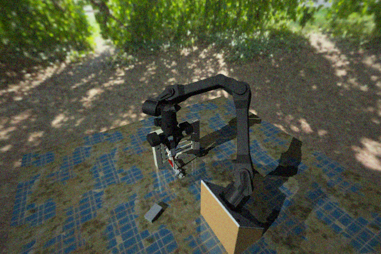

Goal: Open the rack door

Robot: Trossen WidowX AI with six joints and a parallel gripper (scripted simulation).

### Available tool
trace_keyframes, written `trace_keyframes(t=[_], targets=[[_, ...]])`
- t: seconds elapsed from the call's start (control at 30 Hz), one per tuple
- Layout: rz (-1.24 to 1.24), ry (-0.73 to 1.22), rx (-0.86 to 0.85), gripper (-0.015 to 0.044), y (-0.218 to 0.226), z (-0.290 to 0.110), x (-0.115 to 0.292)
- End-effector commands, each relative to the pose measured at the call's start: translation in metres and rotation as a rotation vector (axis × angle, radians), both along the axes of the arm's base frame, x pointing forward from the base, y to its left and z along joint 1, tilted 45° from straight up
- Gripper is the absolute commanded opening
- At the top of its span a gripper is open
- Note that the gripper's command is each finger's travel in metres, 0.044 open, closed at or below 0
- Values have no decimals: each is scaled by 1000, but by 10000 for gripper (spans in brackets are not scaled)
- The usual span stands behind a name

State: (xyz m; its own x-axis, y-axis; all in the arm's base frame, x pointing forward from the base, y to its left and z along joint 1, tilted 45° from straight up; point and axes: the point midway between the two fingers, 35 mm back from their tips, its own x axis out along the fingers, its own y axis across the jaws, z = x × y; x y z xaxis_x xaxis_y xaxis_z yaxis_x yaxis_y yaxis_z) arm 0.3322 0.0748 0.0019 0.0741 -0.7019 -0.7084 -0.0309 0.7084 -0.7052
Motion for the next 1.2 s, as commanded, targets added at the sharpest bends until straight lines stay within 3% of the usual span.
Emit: trace_keyframes(t=[0.0, 0.37, 1.17], targets=[[-1, 6, -1, 52, -1, -1, -1], [22, 28, -3, 11, -1, -1, -1], [854, 853, -88, 11, -1, -1, -1]])
